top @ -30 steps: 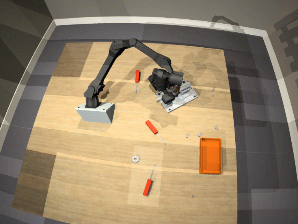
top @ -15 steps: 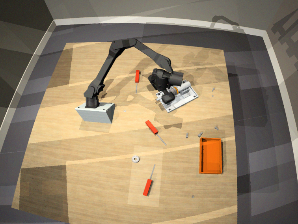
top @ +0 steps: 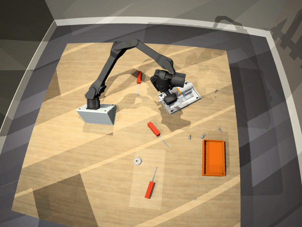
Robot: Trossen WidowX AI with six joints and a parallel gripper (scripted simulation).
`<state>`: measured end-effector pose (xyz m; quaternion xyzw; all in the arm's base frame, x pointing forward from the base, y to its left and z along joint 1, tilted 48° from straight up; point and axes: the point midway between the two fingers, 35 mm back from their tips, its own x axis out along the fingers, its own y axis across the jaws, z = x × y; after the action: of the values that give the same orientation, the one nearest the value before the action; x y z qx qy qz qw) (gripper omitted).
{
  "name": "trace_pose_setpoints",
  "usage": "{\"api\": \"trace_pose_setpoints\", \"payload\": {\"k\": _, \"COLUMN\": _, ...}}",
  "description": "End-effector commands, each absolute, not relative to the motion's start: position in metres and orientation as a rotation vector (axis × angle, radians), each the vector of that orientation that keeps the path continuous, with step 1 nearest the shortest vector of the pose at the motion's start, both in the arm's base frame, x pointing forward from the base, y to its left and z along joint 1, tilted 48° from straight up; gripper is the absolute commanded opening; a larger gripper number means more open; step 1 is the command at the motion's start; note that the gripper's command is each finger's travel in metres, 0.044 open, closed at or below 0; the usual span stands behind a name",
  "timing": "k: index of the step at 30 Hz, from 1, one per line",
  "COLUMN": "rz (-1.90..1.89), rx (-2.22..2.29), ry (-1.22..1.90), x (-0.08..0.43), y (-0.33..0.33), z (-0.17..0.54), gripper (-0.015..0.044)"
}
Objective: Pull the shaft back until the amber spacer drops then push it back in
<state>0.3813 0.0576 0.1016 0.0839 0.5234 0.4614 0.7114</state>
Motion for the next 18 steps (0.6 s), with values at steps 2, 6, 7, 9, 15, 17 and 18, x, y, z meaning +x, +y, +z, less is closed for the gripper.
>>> {"api": "trace_pose_setpoints", "payload": {"k": 2, "rz": 1.028, "rx": 0.185, "ry": 1.157, "x": 0.3816, "y": 0.0583, "z": 0.1011, "gripper": 0.044}}
{"api": "trace_pose_setpoints", "payload": {"k": 6, "rz": 1.028, "rx": 0.185, "ry": 1.157, "x": 0.3816, "y": 0.0583, "z": 0.1011, "gripper": 0.044}}
{"api": "trace_pose_setpoints", "payload": {"k": 7, "rz": 1.028, "rx": 0.185, "ry": 1.157, "x": 0.3816, "y": 0.0583, "z": 0.1011, "gripper": 0.044}}
{"api": "trace_pose_setpoints", "payload": {"k": 9, "rz": 1.028, "rx": 0.185, "ry": 1.157, "x": 0.3816, "y": 0.0583, "z": 0.1011, "gripper": 0.044}}
{"api": "trace_pose_setpoints", "payload": {"k": 15, "rz": 1.027, "rx": 0.185, "ry": 1.157, "x": 0.3821, "y": 0.0625, "z": 0.0974, "gripper": 0.044}}
{"api": "trace_pose_setpoints", "payload": {"k": 17, "rz": 1.027, "rx": 0.185, "ry": 1.157, "x": 0.3823, "y": 0.0648, "z": 0.0953, "gripper": 0.044}}
{"api": "trace_pose_setpoints", "payload": {"k": 18, "rz": 1.027, "rx": 0.185, "ry": 1.157, "x": 0.3824, "y": 0.066, "z": 0.0943, "gripper": 0.044}}
